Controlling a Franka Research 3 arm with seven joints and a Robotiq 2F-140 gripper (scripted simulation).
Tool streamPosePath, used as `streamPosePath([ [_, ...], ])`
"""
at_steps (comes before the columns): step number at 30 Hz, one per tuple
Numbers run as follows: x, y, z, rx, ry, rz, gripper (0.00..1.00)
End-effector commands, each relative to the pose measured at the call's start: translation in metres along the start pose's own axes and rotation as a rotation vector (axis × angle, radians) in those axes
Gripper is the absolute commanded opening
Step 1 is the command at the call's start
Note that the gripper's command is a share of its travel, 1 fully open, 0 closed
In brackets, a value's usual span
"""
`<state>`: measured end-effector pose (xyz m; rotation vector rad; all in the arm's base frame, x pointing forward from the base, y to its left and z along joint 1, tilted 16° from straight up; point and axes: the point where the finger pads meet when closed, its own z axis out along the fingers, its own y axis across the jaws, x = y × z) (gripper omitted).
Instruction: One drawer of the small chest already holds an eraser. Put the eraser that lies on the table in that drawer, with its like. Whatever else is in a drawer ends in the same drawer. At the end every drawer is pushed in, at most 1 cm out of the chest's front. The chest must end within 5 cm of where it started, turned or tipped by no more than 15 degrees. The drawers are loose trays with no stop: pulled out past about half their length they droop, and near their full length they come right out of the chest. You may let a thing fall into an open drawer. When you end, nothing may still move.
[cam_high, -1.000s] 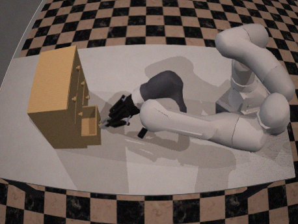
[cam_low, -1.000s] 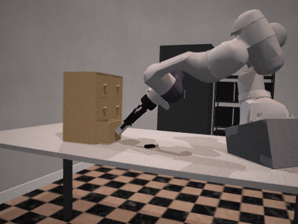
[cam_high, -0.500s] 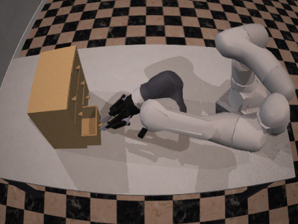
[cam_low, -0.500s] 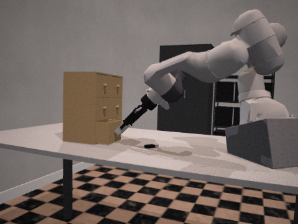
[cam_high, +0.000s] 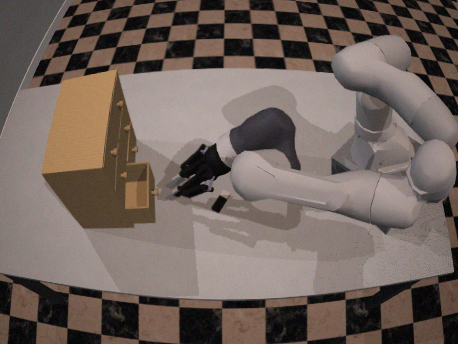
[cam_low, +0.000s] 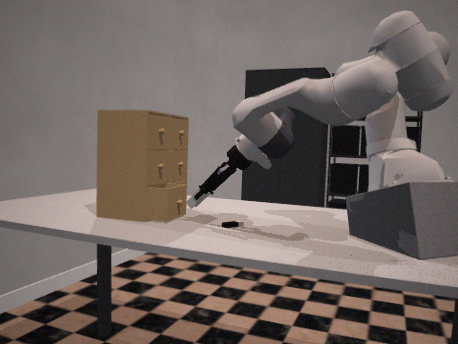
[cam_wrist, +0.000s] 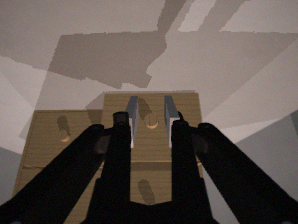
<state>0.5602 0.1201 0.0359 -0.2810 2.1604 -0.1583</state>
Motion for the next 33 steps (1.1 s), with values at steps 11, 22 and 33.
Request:
streamPosePath([
  [11, 0.010, 0.000, -0.020, 0.001, -0.006, -0.001, 0.20],
  [22, -0.010, 0.000, -0.097, 0.001, -0.006, -0.001, 0.20],
  [33, -0.013, 0.001, -0.111, 0.001, 0.005, -0.001, 0.20],
])
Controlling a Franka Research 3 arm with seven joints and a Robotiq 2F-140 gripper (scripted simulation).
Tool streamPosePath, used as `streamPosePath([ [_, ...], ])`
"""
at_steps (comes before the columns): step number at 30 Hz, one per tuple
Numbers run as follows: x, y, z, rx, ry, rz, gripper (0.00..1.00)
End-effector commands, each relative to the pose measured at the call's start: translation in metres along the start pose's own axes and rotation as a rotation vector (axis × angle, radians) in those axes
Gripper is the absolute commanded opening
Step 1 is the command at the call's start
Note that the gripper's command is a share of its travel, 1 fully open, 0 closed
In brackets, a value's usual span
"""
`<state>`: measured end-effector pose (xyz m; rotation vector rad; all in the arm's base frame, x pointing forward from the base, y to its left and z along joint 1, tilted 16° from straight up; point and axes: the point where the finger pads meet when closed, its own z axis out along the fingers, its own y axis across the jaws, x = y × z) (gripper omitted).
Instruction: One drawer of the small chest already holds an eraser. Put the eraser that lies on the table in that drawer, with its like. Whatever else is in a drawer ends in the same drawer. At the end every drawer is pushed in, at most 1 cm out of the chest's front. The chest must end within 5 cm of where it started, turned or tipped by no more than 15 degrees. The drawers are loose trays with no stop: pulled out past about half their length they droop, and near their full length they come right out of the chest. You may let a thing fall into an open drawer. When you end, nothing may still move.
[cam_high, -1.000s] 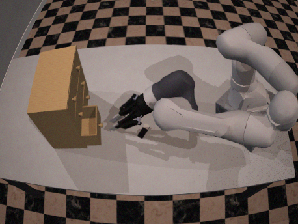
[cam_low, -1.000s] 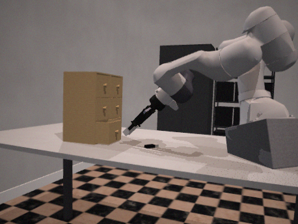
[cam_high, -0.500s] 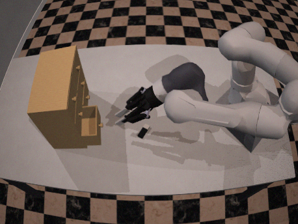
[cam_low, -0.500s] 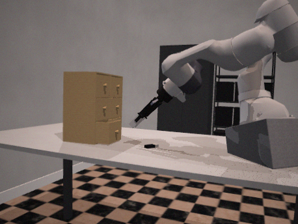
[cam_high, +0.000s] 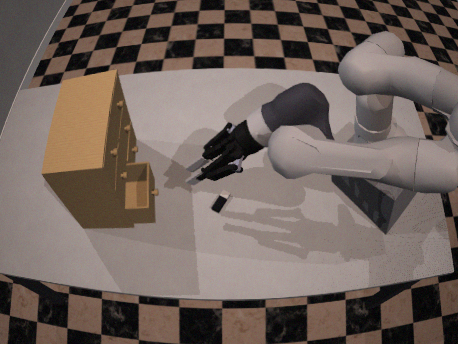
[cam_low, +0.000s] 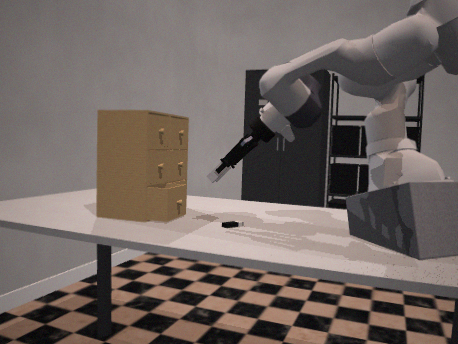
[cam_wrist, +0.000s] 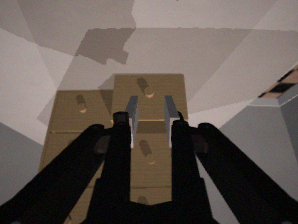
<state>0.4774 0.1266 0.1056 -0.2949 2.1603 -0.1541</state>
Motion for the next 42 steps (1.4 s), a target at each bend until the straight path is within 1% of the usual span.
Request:
streamPosePath([
  [1, -0.002, -0.002, -0.004, 0.009, 0.012, 0.008, 0.20],
  [4, -0.001, -0.002, -0.006, 0.009, 0.019, 0.008, 0.20],
  [7, -0.001, -0.002, -0.012, 0.009, 0.053, 0.008, 0.20],
  [12, -0.001, -0.002, -0.027, 0.009, 0.135, 0.009, 0.20],
  [19, -0.001, -0.002, -0.052, 0.009, 0.275, 0.010, 0.20],
  [21, -0.001, -0.002, -0.052, 0.009, 0.275, 0.010, 0.20],
  [25, -0.001, -0.001, -0.069, 0.006, 0.366, 0.009, 0.20],
  [33, 0.000, -0.001, -0.114, 0.006, 0.617, 0.010, 0.20],
  [36, 0.001, -0.001, -0.128, 0.002, 0.673, 0.001, 0.20],
  [38, 0.001, -0.001, -0.128, 0.002, 0.673, 0.001, 0.20],
  [39, 0.001, -0.001, -0.132, 0.006, 0.714, 0.011, 0.20],
  [42, 0.001, -0.001, -0.140, 0.006, 0.758, 0.011, 0.20],
])
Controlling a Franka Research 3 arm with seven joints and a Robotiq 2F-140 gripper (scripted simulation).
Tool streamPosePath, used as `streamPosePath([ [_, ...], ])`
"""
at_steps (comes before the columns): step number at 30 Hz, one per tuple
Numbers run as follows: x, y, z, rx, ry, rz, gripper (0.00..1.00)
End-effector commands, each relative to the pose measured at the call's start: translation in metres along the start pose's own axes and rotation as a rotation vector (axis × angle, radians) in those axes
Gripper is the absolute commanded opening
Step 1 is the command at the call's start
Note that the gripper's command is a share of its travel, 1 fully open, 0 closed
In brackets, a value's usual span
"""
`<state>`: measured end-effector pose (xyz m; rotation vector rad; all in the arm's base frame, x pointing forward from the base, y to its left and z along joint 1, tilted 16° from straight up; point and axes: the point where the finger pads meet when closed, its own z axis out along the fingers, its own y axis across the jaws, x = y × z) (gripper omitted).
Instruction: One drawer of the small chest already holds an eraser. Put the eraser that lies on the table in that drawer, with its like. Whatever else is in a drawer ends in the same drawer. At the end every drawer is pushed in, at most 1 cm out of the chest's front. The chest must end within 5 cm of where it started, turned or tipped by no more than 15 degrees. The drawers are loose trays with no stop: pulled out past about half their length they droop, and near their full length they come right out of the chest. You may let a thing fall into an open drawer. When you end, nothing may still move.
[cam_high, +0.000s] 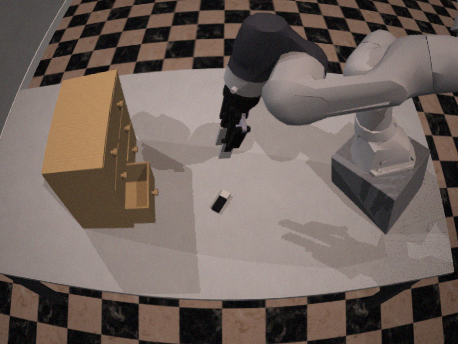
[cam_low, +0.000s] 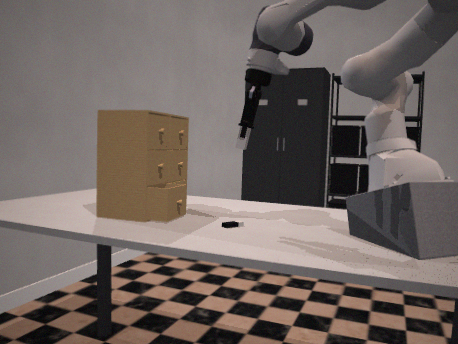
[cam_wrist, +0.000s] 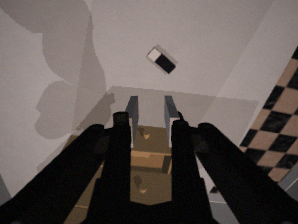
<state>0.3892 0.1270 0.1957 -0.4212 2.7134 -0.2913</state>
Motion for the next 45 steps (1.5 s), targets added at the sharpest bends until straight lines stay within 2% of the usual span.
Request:
streamPosePath([
  [1, 0.0290, 0.0082, -0.0019, -0.007, 0.196, 0.120, 0.20],
  [38, 0.0303, 0.0082, -0.0040, -0.008, 0.209, 0.120, 0.20],
  [39, 0.0296, 0.0086, -0.0044, -0.012, 0.206, 0.113, 1.00],
  [45, 0.0296, 0.0086, -0.0044, -0.012, 0.206, 0.113, 1.00],
])
